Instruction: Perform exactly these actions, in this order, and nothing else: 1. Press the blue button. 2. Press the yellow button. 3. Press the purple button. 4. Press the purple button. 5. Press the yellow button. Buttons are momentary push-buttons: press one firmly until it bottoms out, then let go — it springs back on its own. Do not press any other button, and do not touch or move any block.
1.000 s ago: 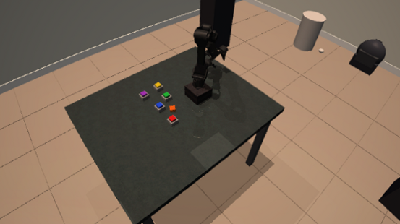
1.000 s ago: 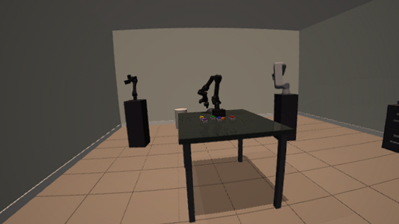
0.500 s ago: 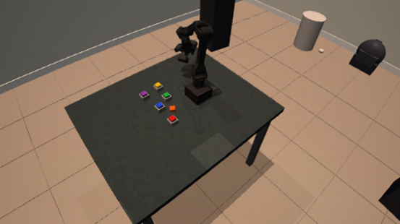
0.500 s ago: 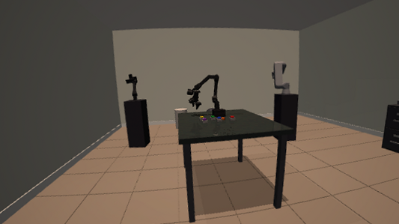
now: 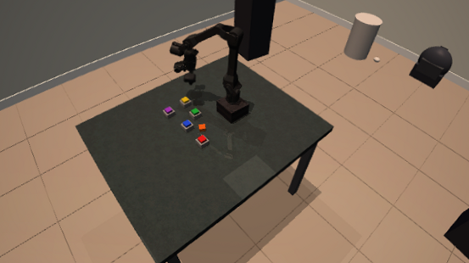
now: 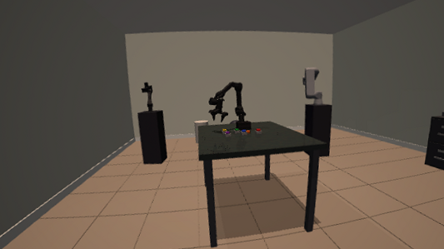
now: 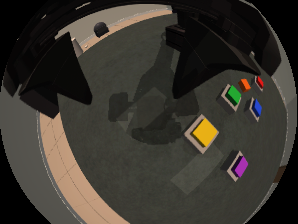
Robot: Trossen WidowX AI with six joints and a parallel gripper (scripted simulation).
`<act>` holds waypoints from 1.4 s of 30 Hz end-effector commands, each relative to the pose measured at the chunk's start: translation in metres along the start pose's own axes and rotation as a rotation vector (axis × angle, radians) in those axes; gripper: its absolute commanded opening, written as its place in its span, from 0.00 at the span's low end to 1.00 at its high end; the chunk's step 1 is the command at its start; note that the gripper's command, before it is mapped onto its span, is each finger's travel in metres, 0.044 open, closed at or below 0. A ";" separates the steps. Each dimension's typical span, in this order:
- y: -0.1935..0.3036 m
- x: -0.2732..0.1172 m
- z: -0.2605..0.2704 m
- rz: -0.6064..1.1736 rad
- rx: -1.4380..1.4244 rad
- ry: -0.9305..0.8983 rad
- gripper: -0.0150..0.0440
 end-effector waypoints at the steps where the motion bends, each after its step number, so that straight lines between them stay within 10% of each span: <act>1: -0.020 -0.010 0.046 -0.015 -0.115 -0.047 0.93; 20: 0.004 -0.062 0.265 0.009 -0.646 -0.177 0.93; 34: 0.009 -0.001 0.275 0.009 -0.646 -0.176 0.31; 42: 0.009 -0.001 0.275 0.009 -0.646 -0.176 0.29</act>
Point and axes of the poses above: the point midway between the two fingers, 35 mm back from their tips, its own x axis out along the fingers, its own z axis across the jaws, y = z × x, the point moved 3 cm from there along -x, back along the fingers, and after that the axes turned 5 degrees about x, right-handed, at the moved point
